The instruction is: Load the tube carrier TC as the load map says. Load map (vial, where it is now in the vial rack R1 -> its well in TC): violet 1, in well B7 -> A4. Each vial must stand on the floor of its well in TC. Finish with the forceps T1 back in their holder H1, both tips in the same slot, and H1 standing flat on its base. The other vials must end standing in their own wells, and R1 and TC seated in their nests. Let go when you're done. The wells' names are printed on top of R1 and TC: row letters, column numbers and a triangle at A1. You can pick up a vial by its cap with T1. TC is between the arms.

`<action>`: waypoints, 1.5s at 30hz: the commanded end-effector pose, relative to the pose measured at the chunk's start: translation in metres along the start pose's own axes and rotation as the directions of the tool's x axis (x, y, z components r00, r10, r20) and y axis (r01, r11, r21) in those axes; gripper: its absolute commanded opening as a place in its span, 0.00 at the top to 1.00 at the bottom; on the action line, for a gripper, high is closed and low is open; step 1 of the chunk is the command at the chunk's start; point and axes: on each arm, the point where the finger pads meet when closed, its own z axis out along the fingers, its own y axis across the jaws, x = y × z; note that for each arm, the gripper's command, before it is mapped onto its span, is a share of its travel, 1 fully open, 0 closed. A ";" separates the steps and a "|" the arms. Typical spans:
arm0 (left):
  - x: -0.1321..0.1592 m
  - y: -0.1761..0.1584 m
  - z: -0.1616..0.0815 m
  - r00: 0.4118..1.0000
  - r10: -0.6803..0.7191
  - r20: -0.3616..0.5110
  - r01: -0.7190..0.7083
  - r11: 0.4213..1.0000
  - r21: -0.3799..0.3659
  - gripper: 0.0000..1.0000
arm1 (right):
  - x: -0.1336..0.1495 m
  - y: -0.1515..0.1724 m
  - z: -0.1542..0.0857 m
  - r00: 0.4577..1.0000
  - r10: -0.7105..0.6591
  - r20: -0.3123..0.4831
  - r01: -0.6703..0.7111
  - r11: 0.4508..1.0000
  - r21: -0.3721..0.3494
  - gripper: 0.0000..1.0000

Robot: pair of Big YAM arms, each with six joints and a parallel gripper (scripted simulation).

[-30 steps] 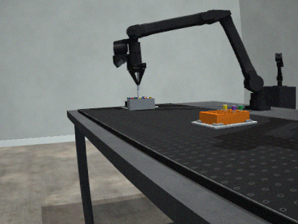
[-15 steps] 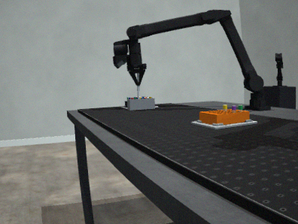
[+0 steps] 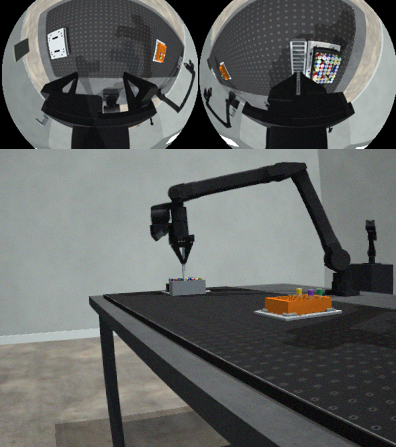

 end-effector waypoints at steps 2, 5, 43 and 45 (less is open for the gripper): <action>0.001 -0.004 0.008 0.999 0.020 -0.026 -0.019 1.000 0.010 0.00 | -0.008 0.003 0.000 1.000 0.000 0.016 -0.001 1.000 0.006 0.93; 0.001 -0.004 0.008 0.999 0.020 -0.026 -0.019 1.000 0.010 0.00 | -0.008 0.003 -0.001 1.000 0.000 0.016 -0.001 1.000 0.006 0.93; 0.001 -0.004 0.008 0.999 0.020 -0.026 -0.019 1.000 0.010 0.00 | -0.010 0.003 0.012 1.000 0.000 0.011 0.000 1.000 0.004 0.93; 0.001 -0.004 0.008 0.999 0.020 -0.026 -0.019 1.000 0.010 0.00 | -0.008 0.004 0.015 1.000 0.000 0.006 0.000 1.000 0.001 0.93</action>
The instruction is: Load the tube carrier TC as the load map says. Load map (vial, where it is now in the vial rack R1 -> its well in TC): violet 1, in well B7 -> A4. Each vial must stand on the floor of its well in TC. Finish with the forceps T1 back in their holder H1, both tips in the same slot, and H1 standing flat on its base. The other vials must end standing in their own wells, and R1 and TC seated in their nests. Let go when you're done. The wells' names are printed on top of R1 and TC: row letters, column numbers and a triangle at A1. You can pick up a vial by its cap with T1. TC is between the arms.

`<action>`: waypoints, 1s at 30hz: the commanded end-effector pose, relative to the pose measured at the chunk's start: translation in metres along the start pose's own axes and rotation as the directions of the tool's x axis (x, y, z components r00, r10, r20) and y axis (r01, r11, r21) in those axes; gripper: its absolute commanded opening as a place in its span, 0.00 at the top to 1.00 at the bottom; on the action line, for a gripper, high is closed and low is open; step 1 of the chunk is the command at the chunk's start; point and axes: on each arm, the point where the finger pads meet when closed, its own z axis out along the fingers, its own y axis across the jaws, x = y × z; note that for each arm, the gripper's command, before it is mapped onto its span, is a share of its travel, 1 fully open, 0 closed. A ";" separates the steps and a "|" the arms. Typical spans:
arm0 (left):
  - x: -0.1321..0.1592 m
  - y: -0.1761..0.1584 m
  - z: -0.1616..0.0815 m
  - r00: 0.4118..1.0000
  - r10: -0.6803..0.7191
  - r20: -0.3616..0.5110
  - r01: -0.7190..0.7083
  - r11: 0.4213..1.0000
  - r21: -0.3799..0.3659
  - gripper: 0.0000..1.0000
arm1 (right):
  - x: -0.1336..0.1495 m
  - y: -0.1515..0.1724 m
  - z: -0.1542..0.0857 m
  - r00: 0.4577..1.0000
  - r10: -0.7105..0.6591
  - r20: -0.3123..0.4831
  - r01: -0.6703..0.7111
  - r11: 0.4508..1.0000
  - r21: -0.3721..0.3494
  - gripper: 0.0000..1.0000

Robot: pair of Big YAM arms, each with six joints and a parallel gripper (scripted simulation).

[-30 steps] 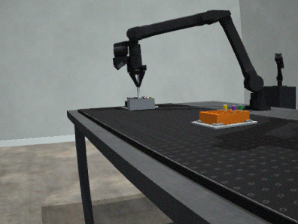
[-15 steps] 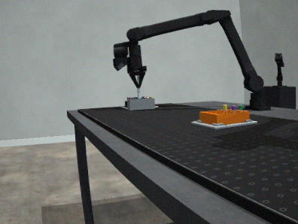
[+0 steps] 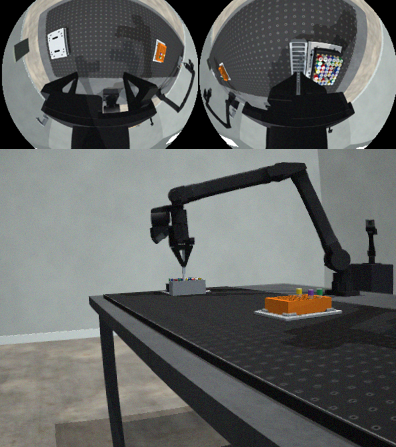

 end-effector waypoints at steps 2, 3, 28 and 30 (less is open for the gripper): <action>0.001 -0.004 0.008 0.999 0.020 -0.026 -0.019 1.000 0.010 0.00 | -0.008 0.003 0.004 1.000 0.000 0.009 0.000 1.000 0.002 0.93; 0.001 -0.004 0.008 0.999 0.020 -0.026 -0.019 1.000 0.010 0.00 | -0.008 0.003 0.005 1.000 0.000 0.009 0.000 1.000 0.003 0.93; 0.001 -0.004 0.008 0.999 0.020 -0.026 -0.019 1.000 0.010 0.00 | -0.012 0.001 0.004 1.000 0.001 0.020 -0.001 1.000 0.008 0.93; 0.001 -0.004 0.008 0.999 0.020 -0.026 -0.019 1.000 0.010 0.00 | -0.011 0.002 0.006 1.000 0.001 0.019 -0.001 1.000 0.007 0.93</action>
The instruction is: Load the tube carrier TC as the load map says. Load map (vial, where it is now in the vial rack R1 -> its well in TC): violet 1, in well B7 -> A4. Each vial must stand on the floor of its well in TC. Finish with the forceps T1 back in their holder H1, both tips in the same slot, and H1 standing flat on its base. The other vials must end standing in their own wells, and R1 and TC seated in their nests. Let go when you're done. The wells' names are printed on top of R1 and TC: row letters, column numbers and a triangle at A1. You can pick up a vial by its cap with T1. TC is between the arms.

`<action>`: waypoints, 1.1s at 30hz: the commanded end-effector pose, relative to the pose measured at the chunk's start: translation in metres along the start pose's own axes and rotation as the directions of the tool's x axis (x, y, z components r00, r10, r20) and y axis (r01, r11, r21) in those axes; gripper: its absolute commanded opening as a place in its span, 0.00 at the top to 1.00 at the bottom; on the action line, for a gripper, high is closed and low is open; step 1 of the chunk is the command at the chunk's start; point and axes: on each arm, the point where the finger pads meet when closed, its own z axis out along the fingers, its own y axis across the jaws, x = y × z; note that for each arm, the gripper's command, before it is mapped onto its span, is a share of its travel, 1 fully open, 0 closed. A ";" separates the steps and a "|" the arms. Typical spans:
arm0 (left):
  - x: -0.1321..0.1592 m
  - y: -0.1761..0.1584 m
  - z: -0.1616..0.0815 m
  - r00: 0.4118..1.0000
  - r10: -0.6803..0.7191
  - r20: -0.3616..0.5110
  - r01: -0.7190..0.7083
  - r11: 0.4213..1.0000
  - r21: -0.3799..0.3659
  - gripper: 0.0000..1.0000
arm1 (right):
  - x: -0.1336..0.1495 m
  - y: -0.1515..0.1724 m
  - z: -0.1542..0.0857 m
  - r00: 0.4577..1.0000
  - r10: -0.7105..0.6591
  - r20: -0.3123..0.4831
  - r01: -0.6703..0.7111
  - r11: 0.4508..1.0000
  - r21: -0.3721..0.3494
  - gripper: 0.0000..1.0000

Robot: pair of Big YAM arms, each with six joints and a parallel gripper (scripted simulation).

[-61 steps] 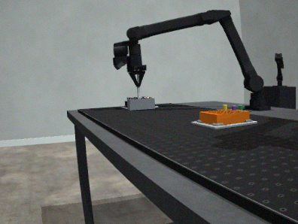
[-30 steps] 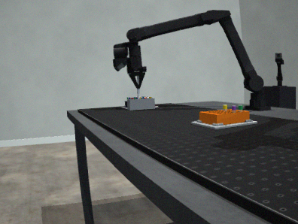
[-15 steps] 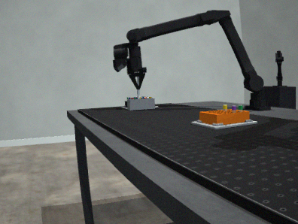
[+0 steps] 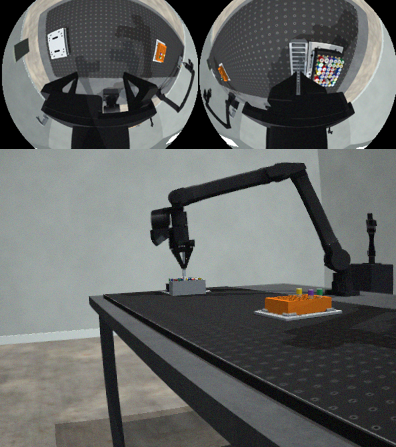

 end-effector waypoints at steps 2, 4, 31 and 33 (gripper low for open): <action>0.001 -0.004 0.008 0.999 0.020 -0.026 -0.019 1.000 0.010 0.00 | -0.010 0.002 0.003 1.000 0.000 0.014 -0.001 1.000 0.005 0.93; 0.001 -0.004 0.008 0.999 0.020 -0.026 -0.019 1.000 0.010 0.00 | -0.007 0.004 0.008 1.000 0.000 0.002 0.000 1.000 -0.001 0.93; 0.001 -0.004 0.008 0.999 0.020 -0.026 -0.019 1.000 0.010 0.00 | -0.009 -0.003 -0.014 0.999 0.001 0.035 -0.002 1.000 0.016 0.84; 0.001 -0.004 0.008 0.999 0.020 -0.026 -0.019 1.000 0.010 0.00 | -0.009 -0.003 -0.014 0.999 0.001 0.035 -0.002 1.000 0.016 0.81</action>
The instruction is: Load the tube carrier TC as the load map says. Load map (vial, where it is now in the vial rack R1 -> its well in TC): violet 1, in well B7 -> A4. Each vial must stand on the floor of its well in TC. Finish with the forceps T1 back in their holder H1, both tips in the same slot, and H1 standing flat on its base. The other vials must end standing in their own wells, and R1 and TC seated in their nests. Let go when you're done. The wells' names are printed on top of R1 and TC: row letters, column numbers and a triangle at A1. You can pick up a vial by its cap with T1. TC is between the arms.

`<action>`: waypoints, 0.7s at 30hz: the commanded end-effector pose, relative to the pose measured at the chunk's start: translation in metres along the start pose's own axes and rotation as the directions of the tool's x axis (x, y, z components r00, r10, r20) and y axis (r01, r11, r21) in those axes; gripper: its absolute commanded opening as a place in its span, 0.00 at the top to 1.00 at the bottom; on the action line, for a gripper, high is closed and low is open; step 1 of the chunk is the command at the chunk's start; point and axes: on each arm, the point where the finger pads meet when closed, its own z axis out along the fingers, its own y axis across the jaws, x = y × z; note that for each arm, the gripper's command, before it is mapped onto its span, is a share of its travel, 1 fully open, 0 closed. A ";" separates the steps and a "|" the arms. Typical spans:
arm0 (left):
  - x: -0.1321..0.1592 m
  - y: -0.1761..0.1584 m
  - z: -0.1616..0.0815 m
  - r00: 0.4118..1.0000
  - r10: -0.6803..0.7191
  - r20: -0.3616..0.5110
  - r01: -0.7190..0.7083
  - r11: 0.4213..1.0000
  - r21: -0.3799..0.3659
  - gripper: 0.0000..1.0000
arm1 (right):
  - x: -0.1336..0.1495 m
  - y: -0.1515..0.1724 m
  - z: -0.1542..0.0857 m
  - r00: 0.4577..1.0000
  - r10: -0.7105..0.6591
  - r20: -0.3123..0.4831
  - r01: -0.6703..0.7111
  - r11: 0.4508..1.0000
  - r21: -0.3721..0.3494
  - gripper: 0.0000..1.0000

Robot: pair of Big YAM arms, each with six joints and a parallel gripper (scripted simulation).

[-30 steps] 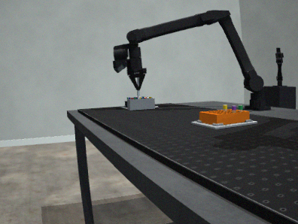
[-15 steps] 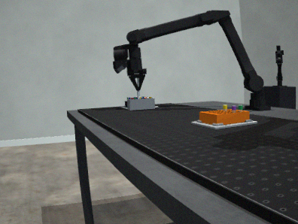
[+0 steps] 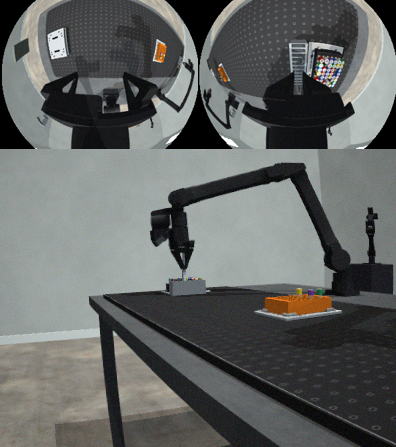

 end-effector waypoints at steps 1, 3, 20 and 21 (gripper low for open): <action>0.001 -0.004 0.008 0.999 0.020 -0.026 -0.019 1.000 0.010 0.00 | -0.008 -0.003 -0.016 0.999 0.001 0.034 -0.001 1.000 0.015 0.80; 0.001 -0.004 0.008 0.999 0.020 -0.026 -0.019 1.000 0.010 0.00 | -0.008 -0.003 -0.016 0.999 0.001 0.034 -0.001 1.000 0.015 0.77; 0.001 -0.004 0.008 0.999 0.020 -0.026 -0.019 1.000 0.010 0.00 | -0.012 -0.001 -0.055 0.997 0.001 0.071 -0.004 0.999 0.032 0.76; 0.001 -0.004 0.008 0.999 0.020 -0.026 -0.019 1.000 0.010 0.00 | -0.012 -0.001 -0.056 0.997 0.001 0.071 -0.004 0.999 0.032 0.76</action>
